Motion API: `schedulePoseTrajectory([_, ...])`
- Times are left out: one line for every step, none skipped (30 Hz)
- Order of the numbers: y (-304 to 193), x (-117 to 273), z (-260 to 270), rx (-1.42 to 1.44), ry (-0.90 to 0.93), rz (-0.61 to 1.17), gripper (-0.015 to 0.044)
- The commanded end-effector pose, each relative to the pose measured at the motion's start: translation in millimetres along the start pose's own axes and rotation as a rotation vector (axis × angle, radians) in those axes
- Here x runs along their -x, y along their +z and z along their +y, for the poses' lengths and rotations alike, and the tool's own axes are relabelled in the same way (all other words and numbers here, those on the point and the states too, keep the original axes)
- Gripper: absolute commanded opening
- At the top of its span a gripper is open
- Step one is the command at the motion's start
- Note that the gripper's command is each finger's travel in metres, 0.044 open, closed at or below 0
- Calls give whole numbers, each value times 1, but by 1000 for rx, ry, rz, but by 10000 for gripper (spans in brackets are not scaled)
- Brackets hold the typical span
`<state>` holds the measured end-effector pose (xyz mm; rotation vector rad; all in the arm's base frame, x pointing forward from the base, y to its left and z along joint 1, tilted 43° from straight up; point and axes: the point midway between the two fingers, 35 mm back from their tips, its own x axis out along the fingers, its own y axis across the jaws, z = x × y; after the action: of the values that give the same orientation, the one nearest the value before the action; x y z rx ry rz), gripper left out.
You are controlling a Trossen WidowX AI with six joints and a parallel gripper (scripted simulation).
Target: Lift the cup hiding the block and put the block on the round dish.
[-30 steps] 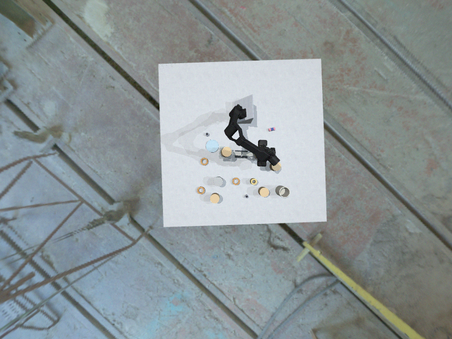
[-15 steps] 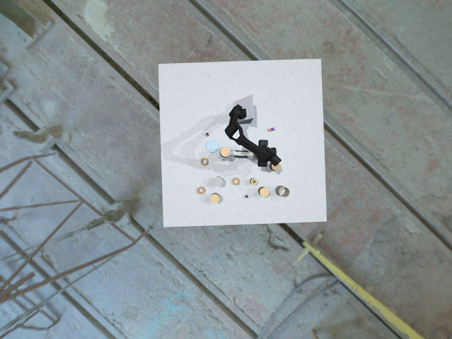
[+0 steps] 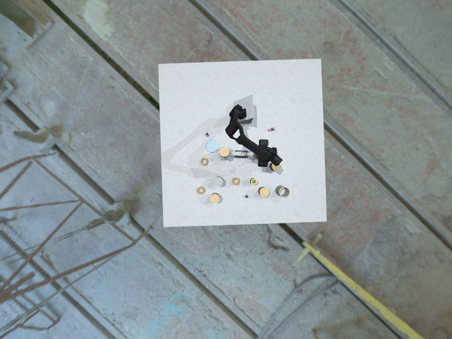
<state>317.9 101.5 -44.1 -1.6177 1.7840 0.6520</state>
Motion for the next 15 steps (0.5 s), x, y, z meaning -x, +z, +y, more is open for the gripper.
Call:
schedulePoseTrajectory([6,10,-3,-10,-16,-20,0])
schedulePoseTrajectory([6,11,-3,-10,-16,-20,0])
schedulePoseTrajectory([6,12,-3,-10,-16,-20,0])
schedulePoseTrajectory([6,14,-3,-10,-16,-20,0])
schedulePoseTrajectory([6,15,-3,-10,-16,-21,0])
schedulePoseTrajectory([6,16,-3,-10,-16,-21,0])
schedulePoseTrajectory([6,18,-3,-10,-16,-21,0])
schedulePoseTrajectory([6,19,-3,-10,-16,-21,0])
schedulePoseTrajectory([6,20,-3,-10,-15,-21,0])
schedulePoseTrajectory([6,21,-3,-10,-15,-21,0])
schedulePoseTrajectory([6,23,-3,-10,-15,-21,0])
schedulePoseTrajectory([6,24,-3,-10,-15,-21,0])
schedulePoseTrajectory([6,25,-3,-10,-15,-21,0])
schedulePoseTrajectory([6,27,-3,-10,-15,-21,0])
schedulePoseTrajectory([6,28,-3,-10,-15,-21,0])
